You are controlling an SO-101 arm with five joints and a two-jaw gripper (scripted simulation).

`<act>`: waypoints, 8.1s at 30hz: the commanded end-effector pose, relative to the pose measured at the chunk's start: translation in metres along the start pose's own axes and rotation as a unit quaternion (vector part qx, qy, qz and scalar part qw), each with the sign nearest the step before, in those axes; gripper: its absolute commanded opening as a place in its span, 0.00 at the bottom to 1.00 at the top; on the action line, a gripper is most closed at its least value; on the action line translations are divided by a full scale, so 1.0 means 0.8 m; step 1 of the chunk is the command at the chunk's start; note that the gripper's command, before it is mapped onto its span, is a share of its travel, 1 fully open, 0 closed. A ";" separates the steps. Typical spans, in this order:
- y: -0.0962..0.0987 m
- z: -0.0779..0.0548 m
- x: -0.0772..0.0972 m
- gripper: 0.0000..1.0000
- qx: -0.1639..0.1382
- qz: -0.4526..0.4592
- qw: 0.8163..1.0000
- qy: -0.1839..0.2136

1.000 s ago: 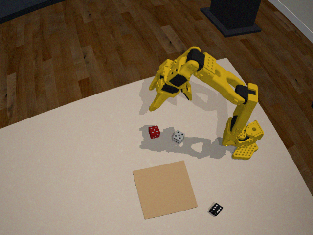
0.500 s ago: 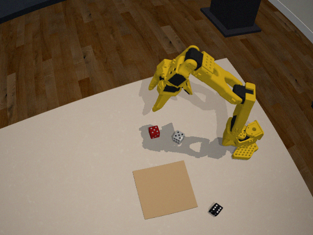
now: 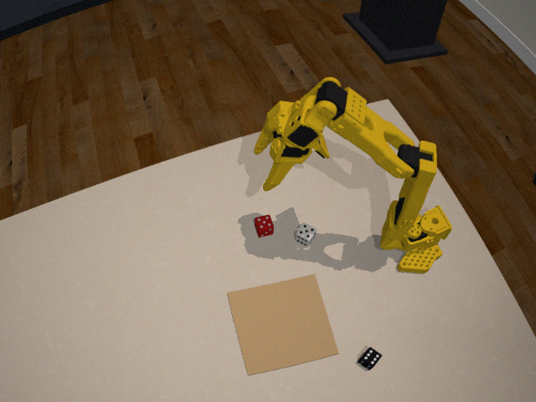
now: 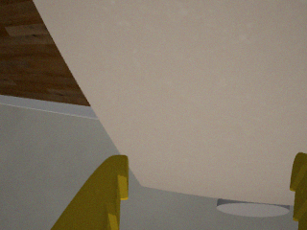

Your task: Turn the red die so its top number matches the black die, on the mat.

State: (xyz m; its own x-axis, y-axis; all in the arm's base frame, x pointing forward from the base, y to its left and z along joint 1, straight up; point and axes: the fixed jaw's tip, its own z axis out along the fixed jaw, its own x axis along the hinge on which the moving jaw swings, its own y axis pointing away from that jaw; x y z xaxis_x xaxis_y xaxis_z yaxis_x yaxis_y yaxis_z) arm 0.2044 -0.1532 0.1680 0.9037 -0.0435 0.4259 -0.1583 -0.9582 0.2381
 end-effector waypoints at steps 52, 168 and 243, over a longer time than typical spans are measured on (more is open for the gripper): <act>-0.028 0.112 -0.052 0.31 0.106 -0.004 0.976 -0.189; -0.052 0.154 -0.071 0.13 0.108 -0.005 0.976 -0.189; -0.037 0.098 -0.048 0.00 0.105 -0.004 0.978 -0.183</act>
State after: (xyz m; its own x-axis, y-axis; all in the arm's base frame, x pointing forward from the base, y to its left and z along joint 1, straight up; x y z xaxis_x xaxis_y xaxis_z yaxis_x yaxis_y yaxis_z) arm 0.2002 -0.1408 0.0587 0.9953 -0.0972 -0.0007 -0.0972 -0.9953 0.0010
